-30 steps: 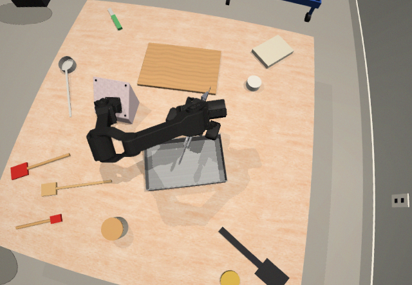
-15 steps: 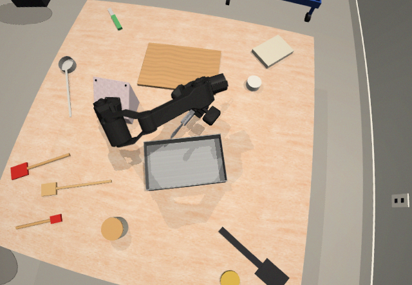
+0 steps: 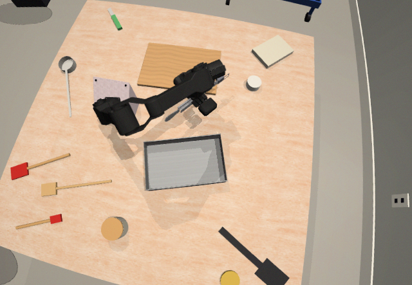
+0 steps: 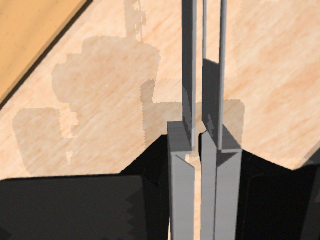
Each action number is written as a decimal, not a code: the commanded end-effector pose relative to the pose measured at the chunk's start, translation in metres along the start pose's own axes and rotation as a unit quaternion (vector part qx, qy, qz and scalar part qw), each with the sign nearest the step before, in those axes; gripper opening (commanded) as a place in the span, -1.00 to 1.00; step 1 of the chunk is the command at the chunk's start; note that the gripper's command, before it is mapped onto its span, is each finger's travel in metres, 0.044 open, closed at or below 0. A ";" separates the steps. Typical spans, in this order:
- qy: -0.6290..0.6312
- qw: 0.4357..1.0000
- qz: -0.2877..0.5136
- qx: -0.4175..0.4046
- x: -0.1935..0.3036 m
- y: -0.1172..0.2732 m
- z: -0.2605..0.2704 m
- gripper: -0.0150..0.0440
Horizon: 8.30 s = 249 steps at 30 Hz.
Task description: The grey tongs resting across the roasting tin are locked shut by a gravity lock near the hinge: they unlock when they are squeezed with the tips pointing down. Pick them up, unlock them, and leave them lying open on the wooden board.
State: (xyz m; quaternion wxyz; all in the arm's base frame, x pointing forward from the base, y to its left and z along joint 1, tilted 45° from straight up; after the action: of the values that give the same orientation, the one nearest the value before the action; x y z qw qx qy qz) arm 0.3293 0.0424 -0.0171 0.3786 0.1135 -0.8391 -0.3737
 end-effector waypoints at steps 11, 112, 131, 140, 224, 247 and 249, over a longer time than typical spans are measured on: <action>-0.128 0.992 -0.013 -0.009 -0.030 0.008 0.059 -1.00; -0.367 0.810 -0.419 0.183 -0.017 0.070 0.239 -1.00; -0.394 0.891 -0.199 0.106 -0.041 0.032 0.215 -1.00; -0.406 0.909 -0.083 0.042 -0.048 0.014 0.204 -1.00; -0.412 0.911 0.000 -0.004 0.062 0.000 0.098 1.00; -0.417 0.909 -0.002 -0.007 0.061 0.047 0.099 1.00; -0.417 0.909 -0.002 -0.007 0.061 0.047 0.099 1.00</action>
State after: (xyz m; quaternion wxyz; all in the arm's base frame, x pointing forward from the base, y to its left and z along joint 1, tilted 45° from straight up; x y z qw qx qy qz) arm 0.2205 0.0995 0.0061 -0.0039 -0.0515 -0.9183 -0.3925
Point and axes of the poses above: the point midway between the two fingers, 35 mm back from their tips, its own y axis back along the fingers, its own z axis across the jaws, x = y × z, the point moved 3 cm from there along y, back along the fingers, and after that the axes turned 1 degree about y, right-handed, at the moved point
